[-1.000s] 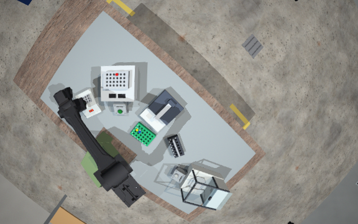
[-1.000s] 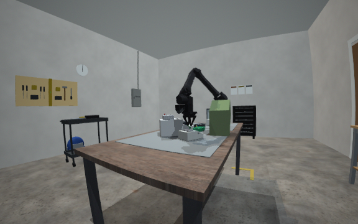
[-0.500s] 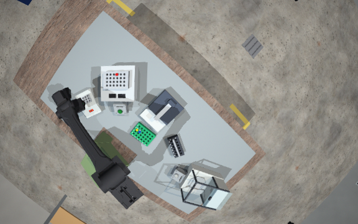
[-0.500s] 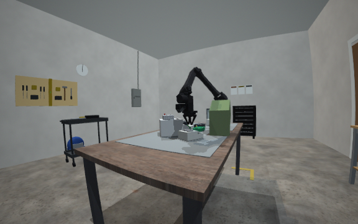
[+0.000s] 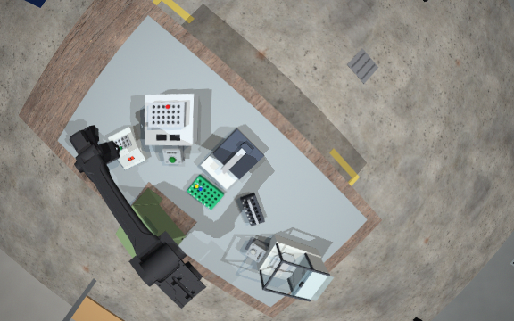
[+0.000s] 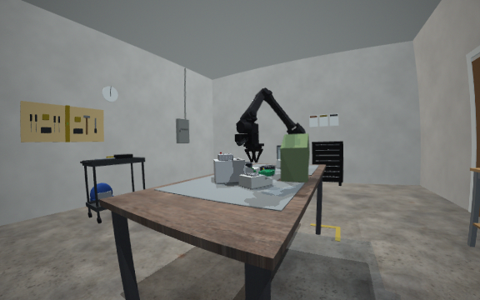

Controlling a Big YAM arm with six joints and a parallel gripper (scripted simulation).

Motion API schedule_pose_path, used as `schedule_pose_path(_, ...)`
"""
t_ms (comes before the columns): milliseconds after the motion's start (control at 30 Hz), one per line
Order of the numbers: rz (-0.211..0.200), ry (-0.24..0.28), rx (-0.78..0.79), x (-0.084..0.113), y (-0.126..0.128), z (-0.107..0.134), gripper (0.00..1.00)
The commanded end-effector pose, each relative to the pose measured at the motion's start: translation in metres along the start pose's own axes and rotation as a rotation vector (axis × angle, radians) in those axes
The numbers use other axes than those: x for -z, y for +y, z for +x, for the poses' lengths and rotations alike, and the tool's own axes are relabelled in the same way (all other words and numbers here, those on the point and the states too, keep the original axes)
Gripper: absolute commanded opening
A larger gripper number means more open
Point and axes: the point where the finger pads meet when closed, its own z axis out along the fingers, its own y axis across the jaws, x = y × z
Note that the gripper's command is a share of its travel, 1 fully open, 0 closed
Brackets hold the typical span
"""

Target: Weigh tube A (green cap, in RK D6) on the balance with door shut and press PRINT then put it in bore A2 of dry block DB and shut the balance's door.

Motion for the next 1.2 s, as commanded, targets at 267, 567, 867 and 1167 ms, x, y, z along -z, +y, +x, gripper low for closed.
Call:
schedule_pose_path(267, 0.001, -0.018, -0.010, 0.0099, 0.0000, -0.0089, 0.36)
schedule_pose_path(567, 0.001, -0.018, -0.010, 0.0099, 0.0000, -0.0089, 0.36)
schedule_pose_path(867, 0.001, -0.018, -0.010, 0.0099, 0.0000, -0.0089, 0.36)
schedule_pose_path(1167, 0.001, -0.018, -0.010, 0.0099, 0.0000, -0.0089, 0.36)
